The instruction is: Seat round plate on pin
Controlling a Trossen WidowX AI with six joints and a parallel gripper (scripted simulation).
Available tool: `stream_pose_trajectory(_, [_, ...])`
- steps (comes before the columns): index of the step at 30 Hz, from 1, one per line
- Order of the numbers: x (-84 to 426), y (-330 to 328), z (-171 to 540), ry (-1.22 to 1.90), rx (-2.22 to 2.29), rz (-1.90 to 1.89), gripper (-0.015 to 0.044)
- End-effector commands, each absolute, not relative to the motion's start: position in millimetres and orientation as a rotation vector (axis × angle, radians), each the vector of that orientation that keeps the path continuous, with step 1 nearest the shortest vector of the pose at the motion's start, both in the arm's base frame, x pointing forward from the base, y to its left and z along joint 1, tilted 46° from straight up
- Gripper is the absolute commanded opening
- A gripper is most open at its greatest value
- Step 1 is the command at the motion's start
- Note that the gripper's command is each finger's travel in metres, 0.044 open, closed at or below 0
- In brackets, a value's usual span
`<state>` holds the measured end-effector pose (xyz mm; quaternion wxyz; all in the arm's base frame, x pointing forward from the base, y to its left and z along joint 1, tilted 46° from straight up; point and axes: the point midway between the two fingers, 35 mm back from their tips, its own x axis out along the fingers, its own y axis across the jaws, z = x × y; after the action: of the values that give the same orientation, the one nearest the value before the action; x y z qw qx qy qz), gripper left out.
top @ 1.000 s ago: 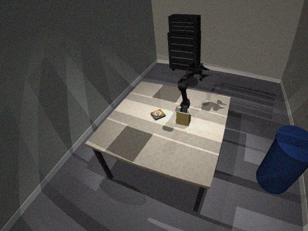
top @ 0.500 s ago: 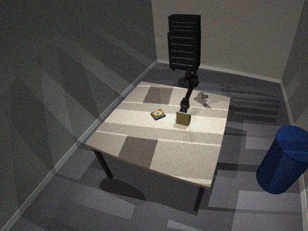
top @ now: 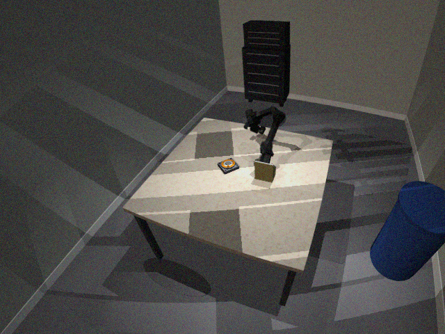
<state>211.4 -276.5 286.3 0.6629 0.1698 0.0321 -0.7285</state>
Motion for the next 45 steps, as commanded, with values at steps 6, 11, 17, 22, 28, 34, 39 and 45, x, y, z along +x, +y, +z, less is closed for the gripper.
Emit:
stream_pose_trajectory(6, [309, -207, 199, 0.542, 0.191, -1.331, 0.0])
stream_pose_trajectory(11, [346, -134, 129, 0.843, 0.01, -1.103, 0.0])
stream_pose_trajectory(17, [350, -56, 63, 1.111, -0.221, -0.88, 0.0])
stream_pose_trajectory(22, [332, -3, 19, 1.283, -0.421, -0.726, 0.0])
stream_pose_trajectory(28, [298, 42, -18, 1.434, -0.648, -0.585, 0.0])
stream_pose_trajectory(34, [298, 36, -24, 1.434, -0.648, -0.585, 0.0])
stream_pose_trajectory(39, [300, 14, -46, 1.434, -0.649, -0.586, 0.0])
stream_pose_trajectory(45, [299, 7, -52, 1.434, -0.65, -0.587, 0.0])
